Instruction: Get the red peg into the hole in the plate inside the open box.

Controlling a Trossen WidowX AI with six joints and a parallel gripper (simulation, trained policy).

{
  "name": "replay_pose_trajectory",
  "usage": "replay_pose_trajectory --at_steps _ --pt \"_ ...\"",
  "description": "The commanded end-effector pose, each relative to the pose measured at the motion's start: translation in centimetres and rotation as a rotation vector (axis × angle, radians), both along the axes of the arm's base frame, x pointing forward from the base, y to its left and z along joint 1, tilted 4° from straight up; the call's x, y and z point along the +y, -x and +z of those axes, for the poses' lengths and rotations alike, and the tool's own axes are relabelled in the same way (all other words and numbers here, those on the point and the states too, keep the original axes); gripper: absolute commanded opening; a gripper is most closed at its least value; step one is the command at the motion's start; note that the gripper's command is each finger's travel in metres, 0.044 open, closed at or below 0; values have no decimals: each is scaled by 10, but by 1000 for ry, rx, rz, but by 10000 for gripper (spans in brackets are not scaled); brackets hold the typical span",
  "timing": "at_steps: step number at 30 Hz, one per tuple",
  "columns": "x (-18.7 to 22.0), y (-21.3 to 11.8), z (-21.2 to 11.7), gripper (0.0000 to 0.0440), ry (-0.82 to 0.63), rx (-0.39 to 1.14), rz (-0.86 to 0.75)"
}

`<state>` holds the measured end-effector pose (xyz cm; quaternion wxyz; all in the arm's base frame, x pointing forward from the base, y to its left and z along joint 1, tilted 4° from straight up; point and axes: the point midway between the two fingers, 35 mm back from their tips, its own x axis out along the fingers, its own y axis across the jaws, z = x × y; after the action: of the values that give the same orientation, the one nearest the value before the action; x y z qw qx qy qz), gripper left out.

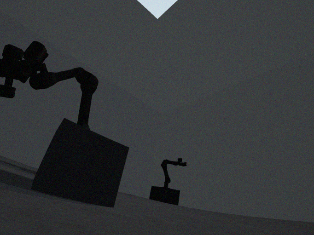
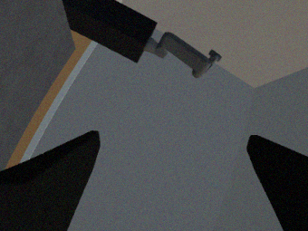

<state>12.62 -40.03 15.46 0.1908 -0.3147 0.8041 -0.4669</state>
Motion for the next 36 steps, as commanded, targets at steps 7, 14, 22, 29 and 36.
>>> replay_pose_trajectory --at_steps 7,14,22,29,36 --pt "0 -31 24 440 133 -141 78" --pt "3 -51 39 440 215 -242 127" --pt "8 -68 50 440 290 -347 171" --pt "14 -81 54 440 344 -437 208" --pt "20 -92 56 440 388 -527 243"
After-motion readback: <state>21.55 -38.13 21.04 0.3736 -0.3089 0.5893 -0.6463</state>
